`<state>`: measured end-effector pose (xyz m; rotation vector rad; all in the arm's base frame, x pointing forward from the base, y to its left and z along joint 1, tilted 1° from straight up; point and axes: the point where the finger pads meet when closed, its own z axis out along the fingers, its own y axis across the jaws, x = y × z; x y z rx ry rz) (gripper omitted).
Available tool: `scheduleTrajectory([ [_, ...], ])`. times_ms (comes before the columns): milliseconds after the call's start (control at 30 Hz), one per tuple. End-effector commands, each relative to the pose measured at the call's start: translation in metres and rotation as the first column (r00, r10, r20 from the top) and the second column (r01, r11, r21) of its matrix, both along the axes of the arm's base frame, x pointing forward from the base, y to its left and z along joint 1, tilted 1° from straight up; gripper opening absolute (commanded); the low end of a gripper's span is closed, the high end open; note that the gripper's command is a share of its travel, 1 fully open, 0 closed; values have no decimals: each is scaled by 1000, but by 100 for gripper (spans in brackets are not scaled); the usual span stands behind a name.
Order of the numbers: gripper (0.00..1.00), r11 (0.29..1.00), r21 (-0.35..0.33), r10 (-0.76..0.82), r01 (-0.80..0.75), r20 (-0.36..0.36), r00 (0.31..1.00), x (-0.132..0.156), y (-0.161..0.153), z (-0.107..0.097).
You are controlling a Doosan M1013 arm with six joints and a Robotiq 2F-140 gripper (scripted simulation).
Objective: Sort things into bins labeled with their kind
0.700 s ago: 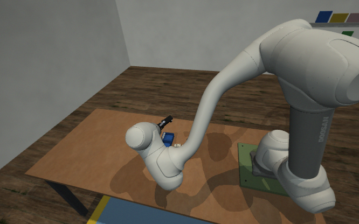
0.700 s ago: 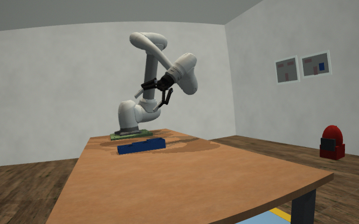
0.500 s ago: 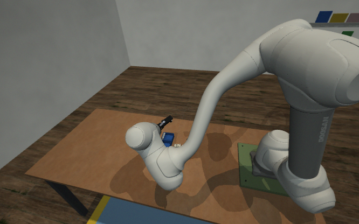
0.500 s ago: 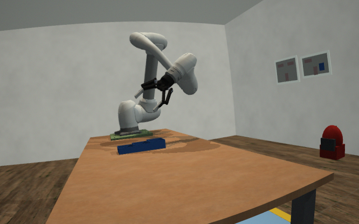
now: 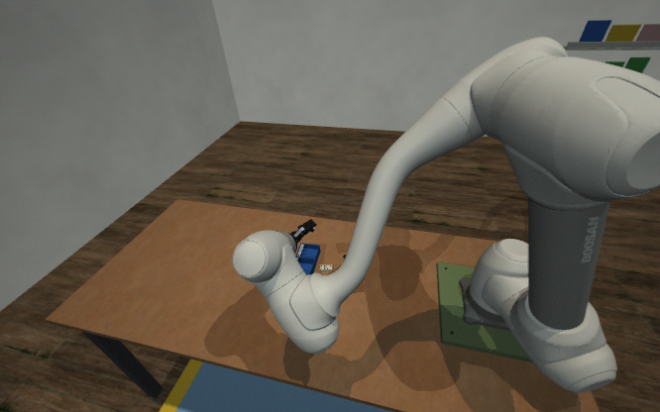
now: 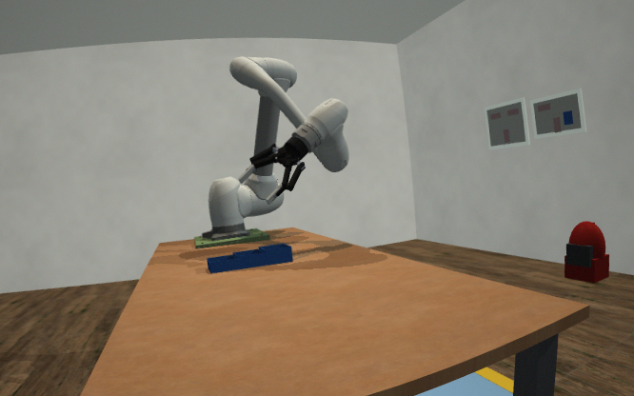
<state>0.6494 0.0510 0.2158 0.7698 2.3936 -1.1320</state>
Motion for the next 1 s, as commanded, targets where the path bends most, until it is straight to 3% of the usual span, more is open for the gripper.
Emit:
scheduleTrajectory([
  [0,5,1000,0,0,0,1,1000,0,0,-13],
  [167,5,980,108,-182,169,117,976,-17,-15,-18],
  [333,5,923,217,-360,317,203,910,-33,-26,-25],
  [400,5,923,217,-360,317,203,910,-33,-26,-25],
  [700,5,728,423,-673,539,293,679,-54,-36,-32],
  [900,5,551,543,-832,633,299,468,-70,-41,-35],
  [967,5,551,543,-832,633,299,468,-70,-41,-35],
])
